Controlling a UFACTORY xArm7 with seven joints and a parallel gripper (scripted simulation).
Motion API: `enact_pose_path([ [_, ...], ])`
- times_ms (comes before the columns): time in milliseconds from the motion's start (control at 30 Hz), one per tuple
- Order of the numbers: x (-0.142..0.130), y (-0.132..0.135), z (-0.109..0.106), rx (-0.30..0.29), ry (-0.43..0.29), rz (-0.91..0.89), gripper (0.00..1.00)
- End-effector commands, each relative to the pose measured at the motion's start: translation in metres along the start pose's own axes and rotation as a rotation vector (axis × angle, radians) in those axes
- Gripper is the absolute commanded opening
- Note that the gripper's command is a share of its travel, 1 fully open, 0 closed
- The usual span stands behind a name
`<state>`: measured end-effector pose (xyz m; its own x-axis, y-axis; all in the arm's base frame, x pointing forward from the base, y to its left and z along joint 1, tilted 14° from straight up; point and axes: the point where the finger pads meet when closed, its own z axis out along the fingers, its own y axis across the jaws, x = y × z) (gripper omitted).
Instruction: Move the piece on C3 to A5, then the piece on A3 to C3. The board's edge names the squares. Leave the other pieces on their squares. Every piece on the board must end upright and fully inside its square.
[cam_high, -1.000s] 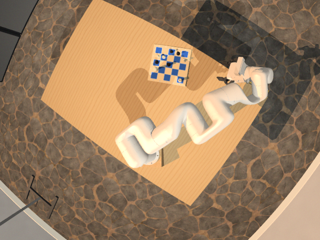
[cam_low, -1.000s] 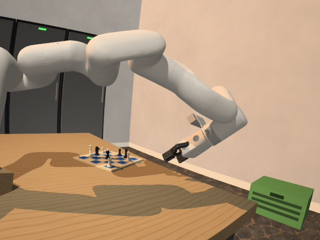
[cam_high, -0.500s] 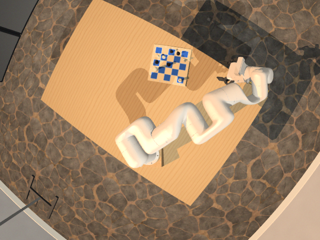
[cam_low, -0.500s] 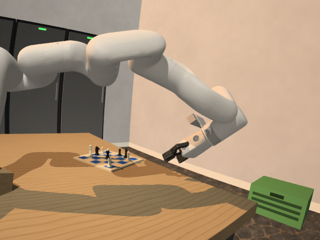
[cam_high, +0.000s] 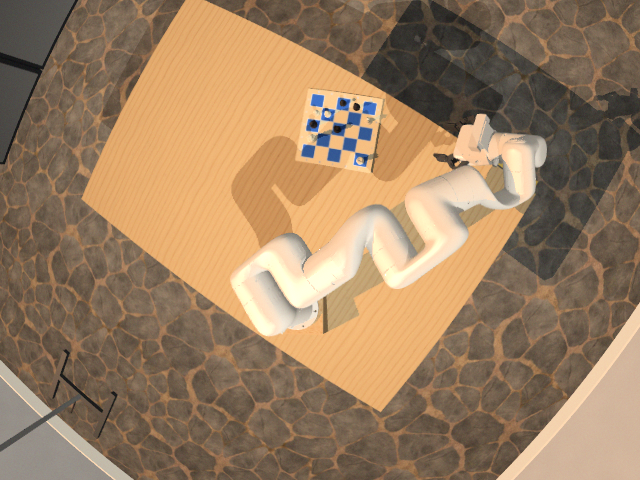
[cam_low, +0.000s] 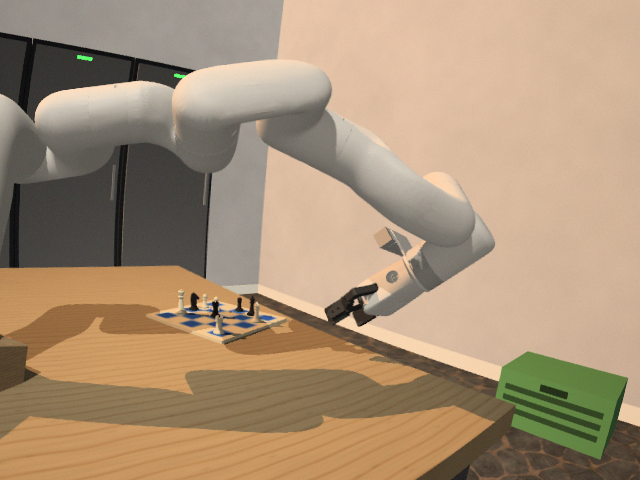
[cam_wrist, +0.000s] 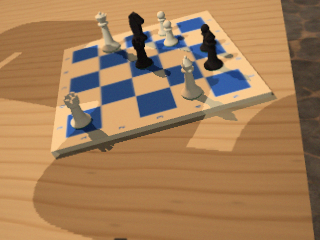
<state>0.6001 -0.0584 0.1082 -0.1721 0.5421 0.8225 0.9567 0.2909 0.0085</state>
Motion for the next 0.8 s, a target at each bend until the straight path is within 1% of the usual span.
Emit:
enact_pose_path([
  [0, 0.001, 0.001, -0.002, -0.003, -0.003, -0.003, 1.00],
  [467, 0.004, 0.000, -0.004, -0.002, -0.003, -0.003, 1.00],
  [633, 0.017, -0.004, -0.016, -0.002, -0.003, -0.003, 1.00],
  [767, 0.039, -0.010, -0.035, -0.002, -0.003, -0.003, 1.00],
])
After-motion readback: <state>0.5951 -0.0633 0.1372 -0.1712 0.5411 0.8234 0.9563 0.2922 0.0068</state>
